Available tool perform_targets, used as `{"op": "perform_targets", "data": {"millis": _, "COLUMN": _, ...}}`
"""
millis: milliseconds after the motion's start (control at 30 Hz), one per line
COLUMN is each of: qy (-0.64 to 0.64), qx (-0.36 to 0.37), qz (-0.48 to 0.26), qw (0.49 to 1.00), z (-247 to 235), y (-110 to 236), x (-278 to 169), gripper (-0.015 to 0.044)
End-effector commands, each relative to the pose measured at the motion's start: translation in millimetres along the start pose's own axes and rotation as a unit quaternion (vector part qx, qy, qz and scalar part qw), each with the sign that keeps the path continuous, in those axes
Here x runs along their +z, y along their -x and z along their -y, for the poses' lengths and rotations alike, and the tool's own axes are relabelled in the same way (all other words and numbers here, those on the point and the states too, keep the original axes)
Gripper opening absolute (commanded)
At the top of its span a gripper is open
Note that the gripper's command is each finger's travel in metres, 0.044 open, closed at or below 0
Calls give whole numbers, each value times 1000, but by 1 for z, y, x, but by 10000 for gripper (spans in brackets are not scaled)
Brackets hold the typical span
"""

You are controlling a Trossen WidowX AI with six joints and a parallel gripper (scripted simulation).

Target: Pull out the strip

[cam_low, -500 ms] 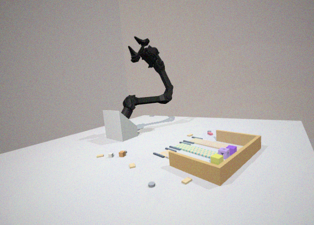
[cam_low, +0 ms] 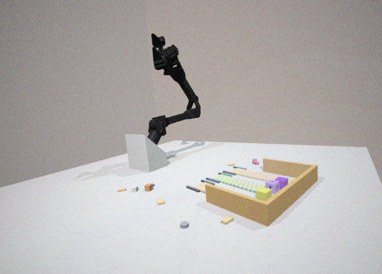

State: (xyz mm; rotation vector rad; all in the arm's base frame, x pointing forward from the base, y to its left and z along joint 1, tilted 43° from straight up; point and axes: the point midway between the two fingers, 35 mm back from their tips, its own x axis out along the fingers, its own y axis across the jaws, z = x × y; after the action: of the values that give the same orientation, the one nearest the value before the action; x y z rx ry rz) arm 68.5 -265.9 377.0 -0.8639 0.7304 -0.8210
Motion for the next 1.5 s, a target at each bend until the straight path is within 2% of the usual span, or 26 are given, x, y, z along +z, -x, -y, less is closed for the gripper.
{"op": "perform_targets", "data": {"millis": 0, "qy": -93, "qx": 73, "qz": 72, "qw": 990, "z": -40, "y": -39, "x": 21, "gripper": 400}}
{"op": "perform_targets", "data": {"millis": 233, "qy": -238, "qx": 227, "qz": 146, "qw": 933, "z": -129, "y": -86, "x": 62, "gripper": 400}}
{"op": "perform_targets", "data": {"millis": 433, "qy": -340, "qx": 377, "qz": 161, "qw": 846, "z": -221, "y": -93, "x": 103, "gripper": 400}}
{"op": "perform_targets", "data": {"millis": 633, "qy": -408, "qx": 523, "qz": 126, "qw": 738, "z": -314, "y": -68, "x": 135, "gripper": 400}}
{"op": "perform_targets", "data": {"millis": 867, "qy": -442, "qx": 668, "qz": 29, "qw": 598, "z": -412, "y": -3, "x": 149, "gripper": 400}}
{"op": "perform_targets", "data": {"millis": 933, "qy": -442, "qx": 682, "qz": 14, "qw": 582, "z": -421, "y": 6, "x": 149, "gripper": 400}}
{"op": "perform_targets", "data": {"millis": 1433, "qy": -442, "qx": 682, "qz": 14, "qw": 582, "z": -422, "y": 6, "x": 149, "gripper": 400}}
{"op": "perform_targets", "data": {"millis": 1467, "qy": -439, "qx": 682, "qz": 16, "qw": 585, "z": -422, "y": 5, "x": 150, "gripper": 374}}
